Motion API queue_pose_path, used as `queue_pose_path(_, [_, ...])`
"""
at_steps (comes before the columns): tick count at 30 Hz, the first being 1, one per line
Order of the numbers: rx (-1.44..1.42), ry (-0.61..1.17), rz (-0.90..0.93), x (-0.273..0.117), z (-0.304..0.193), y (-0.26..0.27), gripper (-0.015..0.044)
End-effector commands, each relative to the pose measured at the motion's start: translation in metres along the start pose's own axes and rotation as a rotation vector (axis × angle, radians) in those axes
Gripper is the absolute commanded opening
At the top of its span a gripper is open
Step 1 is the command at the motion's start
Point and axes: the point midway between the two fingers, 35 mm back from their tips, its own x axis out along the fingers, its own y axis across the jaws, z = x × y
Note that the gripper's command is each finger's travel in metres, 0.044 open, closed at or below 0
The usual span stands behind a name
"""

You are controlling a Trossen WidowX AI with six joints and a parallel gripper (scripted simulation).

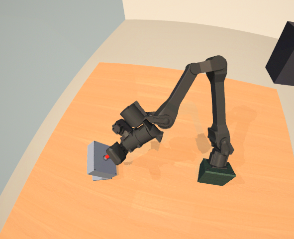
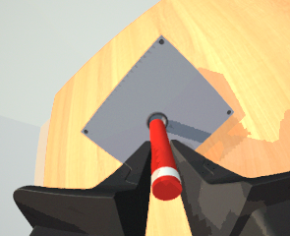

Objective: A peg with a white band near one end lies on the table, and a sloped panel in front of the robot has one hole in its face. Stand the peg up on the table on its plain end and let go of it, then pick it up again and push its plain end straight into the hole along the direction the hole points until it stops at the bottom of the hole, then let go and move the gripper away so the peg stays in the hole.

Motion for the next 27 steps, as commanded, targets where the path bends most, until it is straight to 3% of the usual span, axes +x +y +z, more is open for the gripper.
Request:
queue_pose_path(1, [0.001, 0.001, -0.001, 0.000, 0.000, 0.000, 0.0000])
queue_pose_path(27, [0.001, 0.001, -0.001, 0.015, -0.002, 0.000, 0.0000])
